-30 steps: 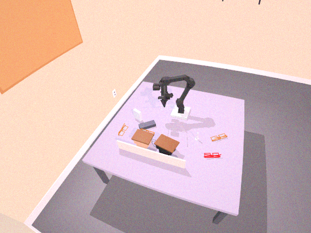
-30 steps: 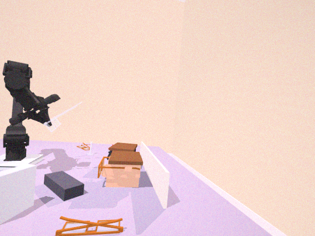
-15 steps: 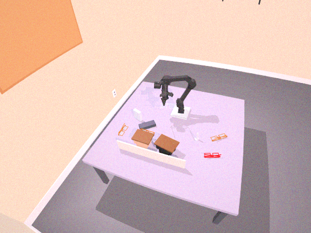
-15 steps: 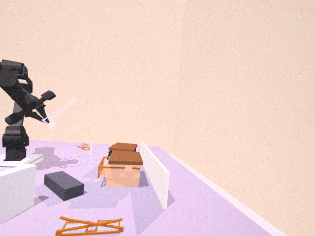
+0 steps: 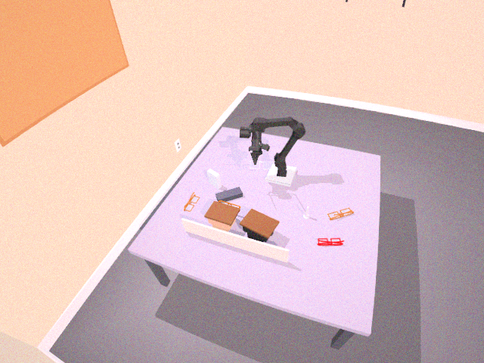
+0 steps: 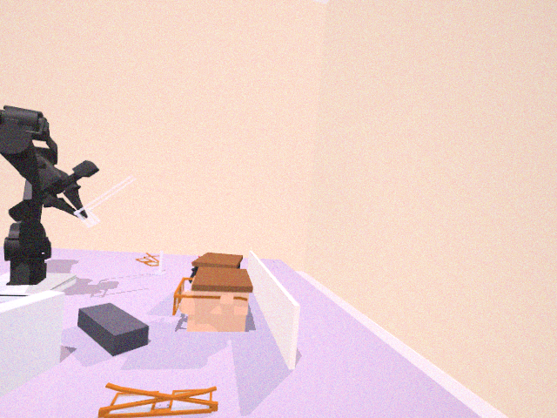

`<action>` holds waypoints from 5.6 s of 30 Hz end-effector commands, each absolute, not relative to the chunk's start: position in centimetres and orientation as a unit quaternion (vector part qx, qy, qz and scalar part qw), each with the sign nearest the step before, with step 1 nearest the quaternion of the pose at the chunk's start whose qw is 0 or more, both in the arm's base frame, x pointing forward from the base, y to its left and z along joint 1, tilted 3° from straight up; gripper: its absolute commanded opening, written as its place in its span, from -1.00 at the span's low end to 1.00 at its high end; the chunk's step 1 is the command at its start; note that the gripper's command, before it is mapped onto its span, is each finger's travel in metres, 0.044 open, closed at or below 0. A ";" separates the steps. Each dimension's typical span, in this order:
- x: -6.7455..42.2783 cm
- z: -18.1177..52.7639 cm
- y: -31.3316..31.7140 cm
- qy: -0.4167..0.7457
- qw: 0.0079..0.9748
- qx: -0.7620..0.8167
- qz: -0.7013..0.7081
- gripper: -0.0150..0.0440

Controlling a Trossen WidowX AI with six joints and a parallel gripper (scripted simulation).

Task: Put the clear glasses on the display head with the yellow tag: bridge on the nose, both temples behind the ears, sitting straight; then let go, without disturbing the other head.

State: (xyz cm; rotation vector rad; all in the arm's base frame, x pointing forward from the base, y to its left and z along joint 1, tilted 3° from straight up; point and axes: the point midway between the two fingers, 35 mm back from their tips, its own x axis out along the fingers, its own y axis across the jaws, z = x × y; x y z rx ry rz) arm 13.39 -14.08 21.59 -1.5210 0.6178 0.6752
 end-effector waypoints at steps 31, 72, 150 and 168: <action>17.8 18.2 -11.0 0.352 0.671 -0.503 0.415 -0.49; 23.5 14.1 -3.2 0.554 0.593 -0.405 0.421 -0.49; 26.1 7.9 -1.2 0.586 0.581 -0.415 0.384 -0.49; 28.1 8.0 -1.9 0.586 0.581 -0.415 0.383 -0.49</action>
